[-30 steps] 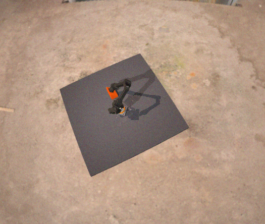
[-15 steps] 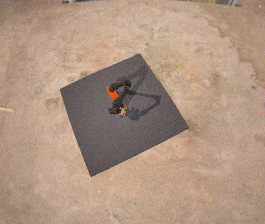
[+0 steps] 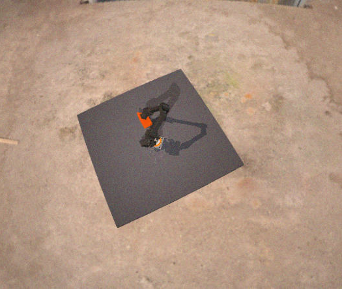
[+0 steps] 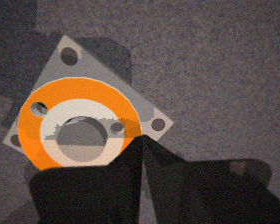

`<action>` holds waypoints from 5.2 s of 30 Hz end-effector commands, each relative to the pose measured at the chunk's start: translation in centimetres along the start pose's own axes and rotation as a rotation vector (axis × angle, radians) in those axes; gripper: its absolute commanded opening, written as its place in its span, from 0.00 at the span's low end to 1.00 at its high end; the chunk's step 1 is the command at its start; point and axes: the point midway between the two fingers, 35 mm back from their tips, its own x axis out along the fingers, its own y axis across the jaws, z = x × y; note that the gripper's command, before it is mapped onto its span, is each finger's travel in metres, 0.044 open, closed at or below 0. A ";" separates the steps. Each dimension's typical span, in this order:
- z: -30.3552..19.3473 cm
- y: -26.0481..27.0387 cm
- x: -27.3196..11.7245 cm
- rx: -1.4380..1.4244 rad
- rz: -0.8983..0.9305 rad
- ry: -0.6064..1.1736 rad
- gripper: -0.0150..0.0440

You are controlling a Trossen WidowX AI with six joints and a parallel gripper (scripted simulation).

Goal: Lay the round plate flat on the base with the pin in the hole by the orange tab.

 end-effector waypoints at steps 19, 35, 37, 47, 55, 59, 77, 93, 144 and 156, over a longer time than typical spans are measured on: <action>1.7 0.4 0.0 -0.017 0.001 -0.017 0.25; 1.7 0.4 0.0 -0.017 0.002 -0.017 0.25; 1.7 0.4 0.0 -0.017 0.002 -0.017 0.25; 2.6 0.9 -0.1 -0.017 0.002 -0.017 0.25; 2.9 1.0 -0.1 -0.018 0.002 -0.017 0.25; 3.3 1.4 -0.1 -0.018 0.002 -0.017 0.25; 4.4 2.7 -0.2 -0.018 0.003 -0.017 0.25; 4.9 4.1 -0.4 -0.018 0.003 -0.017 0.25; 4.1 8.0 -0.8 -0.017 0.005 -0.017 0.25; 3.9 8.4 -1.1 -0.017 0.004 -0.017 0.25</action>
